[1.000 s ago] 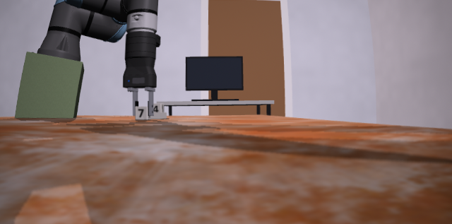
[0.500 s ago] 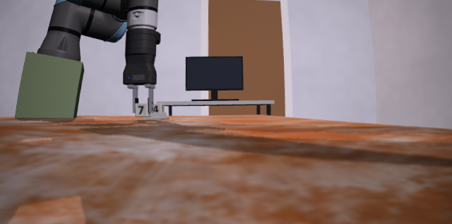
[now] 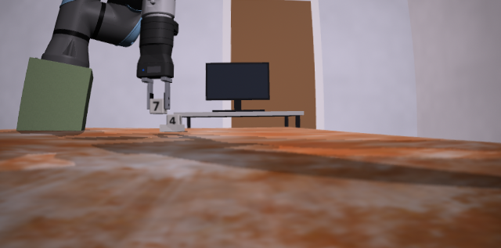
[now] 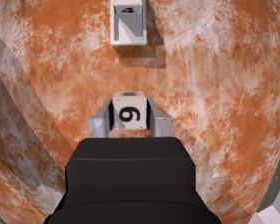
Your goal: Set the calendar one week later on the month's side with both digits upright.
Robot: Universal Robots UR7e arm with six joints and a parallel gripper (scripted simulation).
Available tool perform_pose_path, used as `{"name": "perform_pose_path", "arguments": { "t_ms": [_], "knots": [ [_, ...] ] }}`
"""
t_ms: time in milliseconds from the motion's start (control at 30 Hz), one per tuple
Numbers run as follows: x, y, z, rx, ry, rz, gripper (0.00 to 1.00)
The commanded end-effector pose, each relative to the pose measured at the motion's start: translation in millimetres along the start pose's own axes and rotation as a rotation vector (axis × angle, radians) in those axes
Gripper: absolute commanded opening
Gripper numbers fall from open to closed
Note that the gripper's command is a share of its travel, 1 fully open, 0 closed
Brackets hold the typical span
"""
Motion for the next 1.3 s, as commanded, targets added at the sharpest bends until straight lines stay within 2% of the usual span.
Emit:
{"name": "perform_pose_path", "arguments": {
  "t_ms": [0,533,1267],
  "knots": [
    [14.9,0,0,0.0,-0.001,-0.001,0.6],
    [54.6,0,0,0.0,-0.001,-0.001,0.6],
    [60.1,1,2,0.001,-0.001,-0.001,0.6]
  ]
}}
Point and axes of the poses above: the point where the finger pads meet when closed, its own x axis back along the fingers, its own y axis across the jaws, z = x × y, the point moved 9 cm from there along x, back along the fingers, and after that the axes turned 12 degrees about x, right-handed, at the moved point
